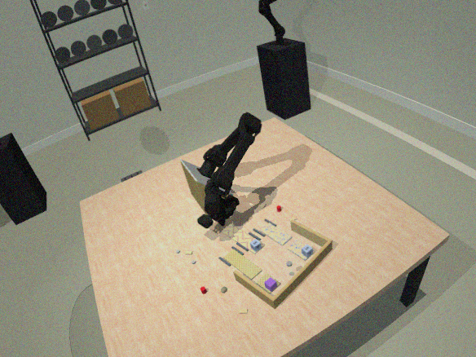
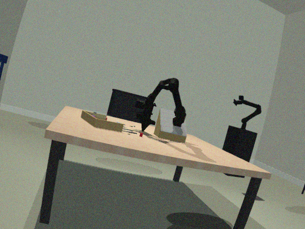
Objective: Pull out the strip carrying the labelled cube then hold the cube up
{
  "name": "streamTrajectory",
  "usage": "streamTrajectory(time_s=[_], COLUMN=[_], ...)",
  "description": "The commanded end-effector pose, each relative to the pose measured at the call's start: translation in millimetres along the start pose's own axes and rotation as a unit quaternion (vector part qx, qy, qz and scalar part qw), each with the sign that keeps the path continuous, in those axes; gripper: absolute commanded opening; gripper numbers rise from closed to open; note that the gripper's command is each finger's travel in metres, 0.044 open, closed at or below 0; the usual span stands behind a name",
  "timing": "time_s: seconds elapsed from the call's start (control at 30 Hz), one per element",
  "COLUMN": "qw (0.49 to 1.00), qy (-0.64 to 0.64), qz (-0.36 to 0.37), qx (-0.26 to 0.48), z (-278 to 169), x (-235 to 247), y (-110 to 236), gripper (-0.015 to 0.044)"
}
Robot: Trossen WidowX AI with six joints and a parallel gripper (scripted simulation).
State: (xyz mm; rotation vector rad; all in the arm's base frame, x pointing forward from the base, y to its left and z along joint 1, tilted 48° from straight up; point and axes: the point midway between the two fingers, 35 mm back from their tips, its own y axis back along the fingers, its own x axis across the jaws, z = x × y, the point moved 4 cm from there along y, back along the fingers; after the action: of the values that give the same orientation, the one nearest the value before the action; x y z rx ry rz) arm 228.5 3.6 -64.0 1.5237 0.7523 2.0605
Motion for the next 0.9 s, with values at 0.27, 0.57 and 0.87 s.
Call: streamTrajectory(time_s=[0.27,0.57,0.87], qw=[1.0,1.0,1.0], qy=[-0.003,-0.003,-0.003], qz=[0.002,0.002,0.001], qx=[0.013,0.013,0.013], z=[-9,-9,1], x=[3,3,0], y=[-4,-4,42], gripper=[0.0,0.0,0.0])
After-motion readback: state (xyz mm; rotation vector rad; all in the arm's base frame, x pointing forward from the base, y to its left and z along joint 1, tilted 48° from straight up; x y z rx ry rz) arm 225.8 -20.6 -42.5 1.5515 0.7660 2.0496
